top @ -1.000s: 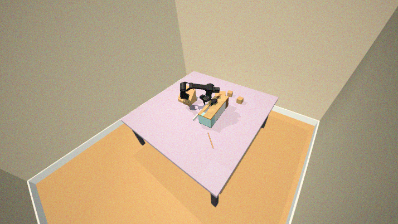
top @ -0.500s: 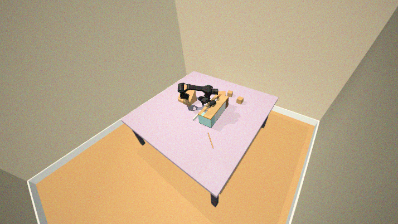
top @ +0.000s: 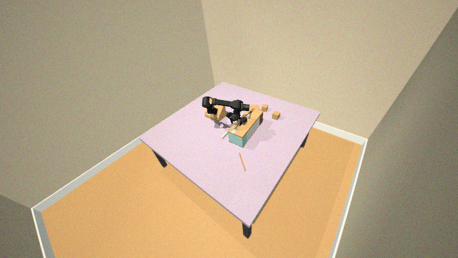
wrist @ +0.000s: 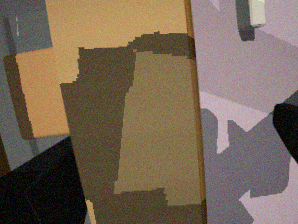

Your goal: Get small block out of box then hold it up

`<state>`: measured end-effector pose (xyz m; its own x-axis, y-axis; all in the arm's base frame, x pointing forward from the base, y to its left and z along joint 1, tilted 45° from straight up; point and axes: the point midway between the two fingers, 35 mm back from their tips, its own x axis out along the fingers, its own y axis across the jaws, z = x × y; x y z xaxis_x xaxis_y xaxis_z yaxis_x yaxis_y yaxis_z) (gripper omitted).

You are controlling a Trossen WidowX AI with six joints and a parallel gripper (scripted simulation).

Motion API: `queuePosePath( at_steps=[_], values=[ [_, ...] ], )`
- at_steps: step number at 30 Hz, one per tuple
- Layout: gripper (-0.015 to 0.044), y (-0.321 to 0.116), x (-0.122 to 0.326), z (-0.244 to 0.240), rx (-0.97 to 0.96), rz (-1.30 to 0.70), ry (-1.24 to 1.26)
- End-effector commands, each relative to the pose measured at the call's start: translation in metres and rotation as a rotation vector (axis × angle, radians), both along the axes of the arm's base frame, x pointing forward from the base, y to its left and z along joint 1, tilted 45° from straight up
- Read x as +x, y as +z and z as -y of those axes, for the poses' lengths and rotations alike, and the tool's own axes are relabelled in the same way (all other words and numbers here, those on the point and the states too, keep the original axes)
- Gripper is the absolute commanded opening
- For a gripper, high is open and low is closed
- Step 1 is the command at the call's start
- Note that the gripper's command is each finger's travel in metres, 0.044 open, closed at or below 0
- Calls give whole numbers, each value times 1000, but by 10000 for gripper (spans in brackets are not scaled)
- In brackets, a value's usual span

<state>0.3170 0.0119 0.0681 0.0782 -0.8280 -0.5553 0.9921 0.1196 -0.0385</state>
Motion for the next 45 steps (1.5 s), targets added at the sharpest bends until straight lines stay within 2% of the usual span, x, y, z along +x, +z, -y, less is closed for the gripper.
queuePosePath(
  at_steps=[1,31,39,44,45],
  values=[
    [400,6,1,5,-2,4,4],
    [400,47,8,45,-5,4,4],
    [400,83,3,-1,-17,-77,66],
    [400,82,4,-1,-18,-70,74],
    [374,82,3,-1,-12,-52,66]
  ],
)
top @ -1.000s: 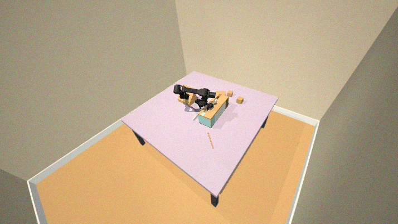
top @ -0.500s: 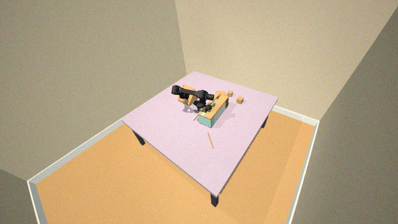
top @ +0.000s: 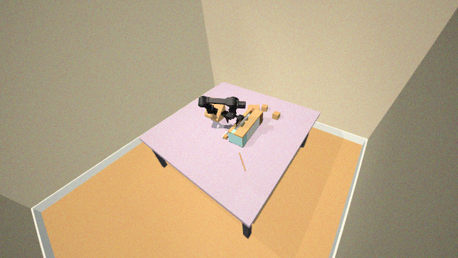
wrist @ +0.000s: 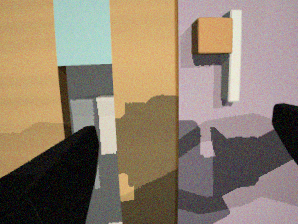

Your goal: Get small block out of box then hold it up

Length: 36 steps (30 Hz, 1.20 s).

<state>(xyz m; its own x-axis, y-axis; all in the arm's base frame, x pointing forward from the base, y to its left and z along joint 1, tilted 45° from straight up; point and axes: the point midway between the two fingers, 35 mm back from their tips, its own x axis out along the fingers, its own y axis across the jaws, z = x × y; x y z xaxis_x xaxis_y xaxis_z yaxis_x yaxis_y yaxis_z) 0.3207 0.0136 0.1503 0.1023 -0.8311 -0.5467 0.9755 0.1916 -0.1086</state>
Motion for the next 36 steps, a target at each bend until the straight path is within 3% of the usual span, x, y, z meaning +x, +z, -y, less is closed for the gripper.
queuePosePath(
  at_steps=[1,4,13,15,24,31,36],
  values=[
    [348,2,-2,3,26,69,-35],
    [285,13,-10,11,145,368,-189],
    [285,47,-35,35,587,1260,-727],
    [285,52,-38,37,661,1378,-808],
    [285,51,-38,39,670,1392,-820],
    [285,-7,-32,98,670,1395,-819],
    [285,-12,-33,105,669,1398,-815]
  ],
)
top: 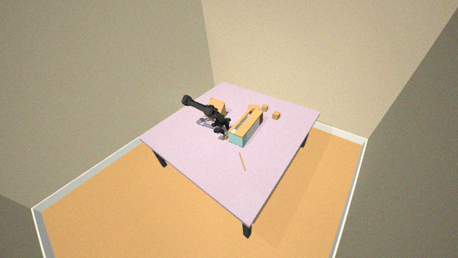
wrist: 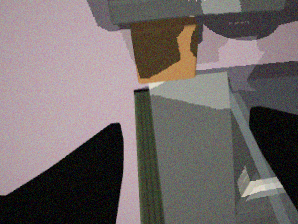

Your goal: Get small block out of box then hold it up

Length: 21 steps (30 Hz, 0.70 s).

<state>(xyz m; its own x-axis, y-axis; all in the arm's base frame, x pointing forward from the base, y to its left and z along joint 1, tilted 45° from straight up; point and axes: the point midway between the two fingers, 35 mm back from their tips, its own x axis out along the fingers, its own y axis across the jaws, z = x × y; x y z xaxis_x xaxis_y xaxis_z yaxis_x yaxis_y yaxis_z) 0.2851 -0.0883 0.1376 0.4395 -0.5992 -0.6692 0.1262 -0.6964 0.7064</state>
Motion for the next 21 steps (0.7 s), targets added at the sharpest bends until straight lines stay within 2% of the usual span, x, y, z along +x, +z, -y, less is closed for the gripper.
queuePosePath(
  at_steps=[1,21],
  values=[
    [285,0,2,3,-1,21,13],
    [285,-22,6,24,0,19,13]
  ],
)
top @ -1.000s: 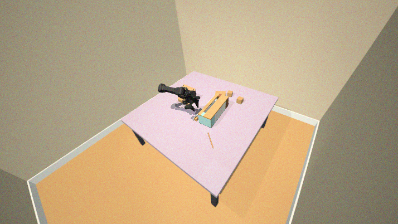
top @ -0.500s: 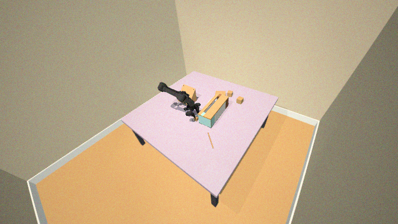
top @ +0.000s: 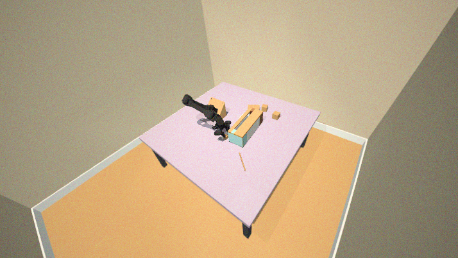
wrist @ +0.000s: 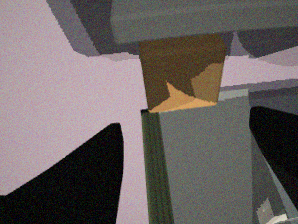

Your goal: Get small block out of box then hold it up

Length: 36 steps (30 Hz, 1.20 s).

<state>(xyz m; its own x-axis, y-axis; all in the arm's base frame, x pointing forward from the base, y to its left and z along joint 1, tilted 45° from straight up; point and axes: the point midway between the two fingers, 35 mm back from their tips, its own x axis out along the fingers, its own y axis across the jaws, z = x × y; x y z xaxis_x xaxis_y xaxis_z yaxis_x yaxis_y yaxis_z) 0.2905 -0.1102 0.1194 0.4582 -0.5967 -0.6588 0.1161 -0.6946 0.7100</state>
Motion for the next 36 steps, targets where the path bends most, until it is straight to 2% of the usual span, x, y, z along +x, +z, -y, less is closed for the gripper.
queuePosePath(
  at_steps=[1,20,27,30,33,36],
  values=[
    [285,-5,1,3,2,-2,5],
    [285,-24,0,23,-3,0,6],
    [101,-24,0,23,-3,0,6],
    [81,-24,0,23,-3,0,6],
    [2,-19,0,18,-1,-1,5],
    [0,-8,0,7,2,-2,3]
  ],
)
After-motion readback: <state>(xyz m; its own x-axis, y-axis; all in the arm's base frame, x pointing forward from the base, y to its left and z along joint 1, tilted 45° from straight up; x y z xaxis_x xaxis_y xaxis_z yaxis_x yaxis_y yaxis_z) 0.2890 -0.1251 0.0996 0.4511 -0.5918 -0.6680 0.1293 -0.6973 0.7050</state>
